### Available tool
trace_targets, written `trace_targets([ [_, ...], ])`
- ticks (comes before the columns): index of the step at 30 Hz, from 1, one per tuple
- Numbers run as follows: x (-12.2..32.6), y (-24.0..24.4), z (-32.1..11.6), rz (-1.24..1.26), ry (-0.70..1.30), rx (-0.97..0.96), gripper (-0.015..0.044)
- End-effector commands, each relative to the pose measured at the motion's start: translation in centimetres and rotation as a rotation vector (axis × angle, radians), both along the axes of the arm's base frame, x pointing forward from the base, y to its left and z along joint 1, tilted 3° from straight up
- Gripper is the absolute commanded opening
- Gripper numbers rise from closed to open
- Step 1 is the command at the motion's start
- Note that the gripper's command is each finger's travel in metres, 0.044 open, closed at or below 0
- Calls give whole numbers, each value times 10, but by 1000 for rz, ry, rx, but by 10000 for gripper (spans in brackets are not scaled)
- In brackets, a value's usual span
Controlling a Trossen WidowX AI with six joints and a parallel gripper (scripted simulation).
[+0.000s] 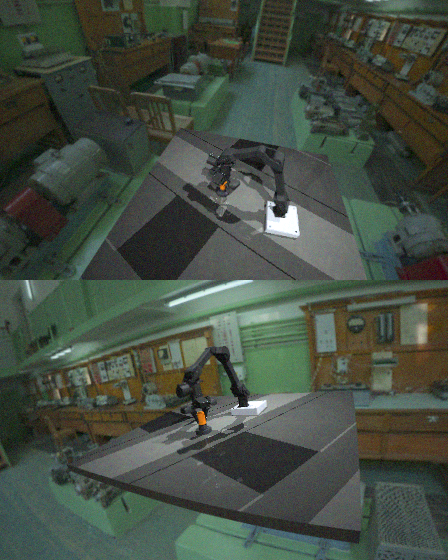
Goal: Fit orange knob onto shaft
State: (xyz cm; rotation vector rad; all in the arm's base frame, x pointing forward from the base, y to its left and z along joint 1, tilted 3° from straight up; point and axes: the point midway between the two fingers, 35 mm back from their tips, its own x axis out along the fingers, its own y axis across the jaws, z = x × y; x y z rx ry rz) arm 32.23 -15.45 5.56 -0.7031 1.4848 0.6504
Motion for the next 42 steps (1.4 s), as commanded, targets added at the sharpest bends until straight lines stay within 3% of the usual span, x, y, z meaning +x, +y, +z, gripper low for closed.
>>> trace_targets([
  [1, -1, 0, -4, 1, 2, -1, 0],
  [13, 0, 0, -4, 0, 0, 0, 0],
  [30, 0, 0, -4, 0, 0, 0, 440],
  [39, 0, 0, -2, 0, 0, 0, 440],
  [42, 4, 0, 29, 0, 0, 0, 440],
])
